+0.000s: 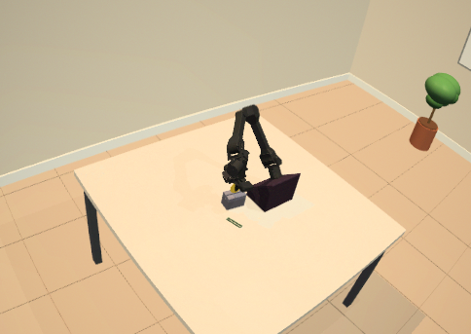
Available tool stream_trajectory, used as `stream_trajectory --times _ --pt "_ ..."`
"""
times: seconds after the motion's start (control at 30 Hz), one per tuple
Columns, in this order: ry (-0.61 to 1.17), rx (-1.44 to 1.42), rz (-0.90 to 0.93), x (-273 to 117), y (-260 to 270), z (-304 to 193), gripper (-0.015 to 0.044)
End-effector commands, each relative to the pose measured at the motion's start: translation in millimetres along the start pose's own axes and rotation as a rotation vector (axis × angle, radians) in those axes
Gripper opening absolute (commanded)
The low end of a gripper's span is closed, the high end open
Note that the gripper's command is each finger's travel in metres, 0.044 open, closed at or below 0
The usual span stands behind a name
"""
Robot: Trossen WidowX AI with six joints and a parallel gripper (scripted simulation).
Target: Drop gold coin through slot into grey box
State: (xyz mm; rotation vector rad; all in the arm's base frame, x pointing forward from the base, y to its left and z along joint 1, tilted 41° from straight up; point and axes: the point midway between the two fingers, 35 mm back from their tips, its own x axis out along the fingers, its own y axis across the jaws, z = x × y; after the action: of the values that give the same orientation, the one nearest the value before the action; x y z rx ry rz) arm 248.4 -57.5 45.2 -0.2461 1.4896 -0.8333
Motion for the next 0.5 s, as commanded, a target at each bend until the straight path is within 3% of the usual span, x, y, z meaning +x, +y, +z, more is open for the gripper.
stream_trajectory --times 0.0,0.3,0.47 --pt "0.0 -0.009 -0.007 3.2 -0.9 -1.9 0.0" --pt "0.0 -0.008 -0.008 6.6 -1.2 -2.1 0.0" --pt "0.0 -0.002 0.0 3.8 -0.1 -0.8 0.0131"
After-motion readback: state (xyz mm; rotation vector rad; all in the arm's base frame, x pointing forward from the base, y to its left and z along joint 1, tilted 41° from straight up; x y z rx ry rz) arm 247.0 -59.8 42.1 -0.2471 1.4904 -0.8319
